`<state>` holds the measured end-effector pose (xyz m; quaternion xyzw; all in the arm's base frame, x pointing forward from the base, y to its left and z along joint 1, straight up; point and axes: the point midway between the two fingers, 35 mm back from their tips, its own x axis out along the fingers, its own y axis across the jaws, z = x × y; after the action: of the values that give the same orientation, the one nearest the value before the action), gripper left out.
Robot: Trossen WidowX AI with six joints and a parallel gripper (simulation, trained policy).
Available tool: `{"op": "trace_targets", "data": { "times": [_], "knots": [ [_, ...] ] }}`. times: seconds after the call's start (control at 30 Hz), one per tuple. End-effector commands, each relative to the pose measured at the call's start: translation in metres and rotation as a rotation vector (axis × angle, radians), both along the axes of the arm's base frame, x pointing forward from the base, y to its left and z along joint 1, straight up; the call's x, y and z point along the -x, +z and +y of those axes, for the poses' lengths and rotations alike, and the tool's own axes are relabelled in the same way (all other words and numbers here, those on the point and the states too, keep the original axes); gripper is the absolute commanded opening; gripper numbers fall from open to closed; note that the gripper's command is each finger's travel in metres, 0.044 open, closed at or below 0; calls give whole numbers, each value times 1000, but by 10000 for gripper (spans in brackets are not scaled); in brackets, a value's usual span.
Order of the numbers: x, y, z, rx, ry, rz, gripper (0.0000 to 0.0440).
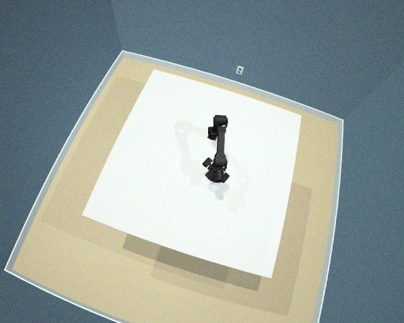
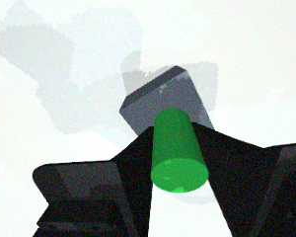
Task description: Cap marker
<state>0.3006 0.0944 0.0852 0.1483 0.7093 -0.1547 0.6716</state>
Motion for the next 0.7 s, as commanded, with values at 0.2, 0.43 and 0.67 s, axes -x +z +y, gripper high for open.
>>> {"op": "trace_targets", "data": {
  "times": [0.2, 0.43, 0.67],
  "knots": [
    [-4, -8, -17, 48, 22, -13, 141],
    [3, -10, -17, 42, 45, 5, 181],
    [11, -10, -15, 30, 56, 21, 322]
  ]
}}
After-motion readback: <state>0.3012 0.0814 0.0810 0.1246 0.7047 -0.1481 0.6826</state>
